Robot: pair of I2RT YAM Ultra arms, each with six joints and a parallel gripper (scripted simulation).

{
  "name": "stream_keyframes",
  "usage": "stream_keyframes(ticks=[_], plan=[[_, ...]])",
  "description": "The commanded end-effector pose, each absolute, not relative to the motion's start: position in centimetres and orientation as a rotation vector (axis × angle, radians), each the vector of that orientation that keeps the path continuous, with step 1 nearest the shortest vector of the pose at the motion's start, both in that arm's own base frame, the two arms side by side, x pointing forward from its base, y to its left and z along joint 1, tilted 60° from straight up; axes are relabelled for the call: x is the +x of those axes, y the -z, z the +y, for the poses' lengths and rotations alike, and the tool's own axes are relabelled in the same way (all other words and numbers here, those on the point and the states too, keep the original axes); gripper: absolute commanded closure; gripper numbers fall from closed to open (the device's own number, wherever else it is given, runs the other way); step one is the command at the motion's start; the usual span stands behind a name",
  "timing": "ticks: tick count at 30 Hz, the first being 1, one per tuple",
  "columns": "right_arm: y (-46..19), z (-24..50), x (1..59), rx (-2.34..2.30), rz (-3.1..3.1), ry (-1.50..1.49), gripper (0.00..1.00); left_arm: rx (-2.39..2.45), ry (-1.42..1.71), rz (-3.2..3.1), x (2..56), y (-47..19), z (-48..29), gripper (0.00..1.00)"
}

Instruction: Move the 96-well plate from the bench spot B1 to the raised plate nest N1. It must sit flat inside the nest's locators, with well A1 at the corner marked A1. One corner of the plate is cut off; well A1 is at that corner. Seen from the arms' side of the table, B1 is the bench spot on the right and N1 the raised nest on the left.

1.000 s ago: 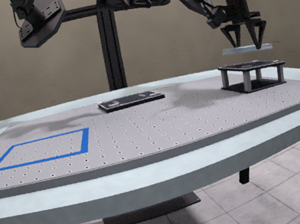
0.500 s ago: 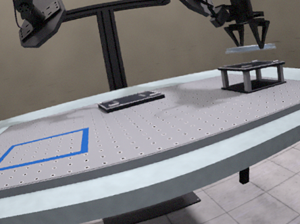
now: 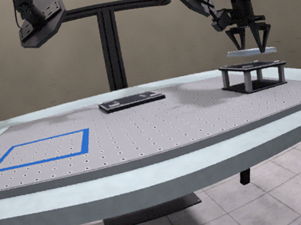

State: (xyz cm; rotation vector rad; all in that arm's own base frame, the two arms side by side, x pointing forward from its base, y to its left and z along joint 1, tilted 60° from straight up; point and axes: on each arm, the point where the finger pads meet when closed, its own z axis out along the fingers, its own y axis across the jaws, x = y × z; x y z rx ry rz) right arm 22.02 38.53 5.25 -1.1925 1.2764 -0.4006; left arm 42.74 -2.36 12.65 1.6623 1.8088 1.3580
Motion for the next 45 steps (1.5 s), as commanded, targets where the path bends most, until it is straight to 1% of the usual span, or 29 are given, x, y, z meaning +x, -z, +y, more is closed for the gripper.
stream_keyframes(ticks=[1, 24, 30, 45], plan=[[-6.9, 40.3, 21.1, -1.160, 1.243, 0.344, 0.00, 1.687, -1.342, 1.790, 42.7, -12.0, -3.0, 0.20], [-6.3, 39.9, 21.3, -1.174, 1.253, 0.357, 0.00, 1.692, -1.334, 1.777, 43.0, -12.3, -3.1, 0.20], [-6.3, 39.9, 21.3, -1.174, 1.253, 0.357, 0.00, 1.665, -1.341, 1.765, 44.0, -12.9, -3.0, 0.20], [-6.3, 39.9, 21.3, -1.174, 1.253, 0.357, 0.00, 1.668, -1.338, 1.764, 46.4, -11.3, -2.1, 0.20]])
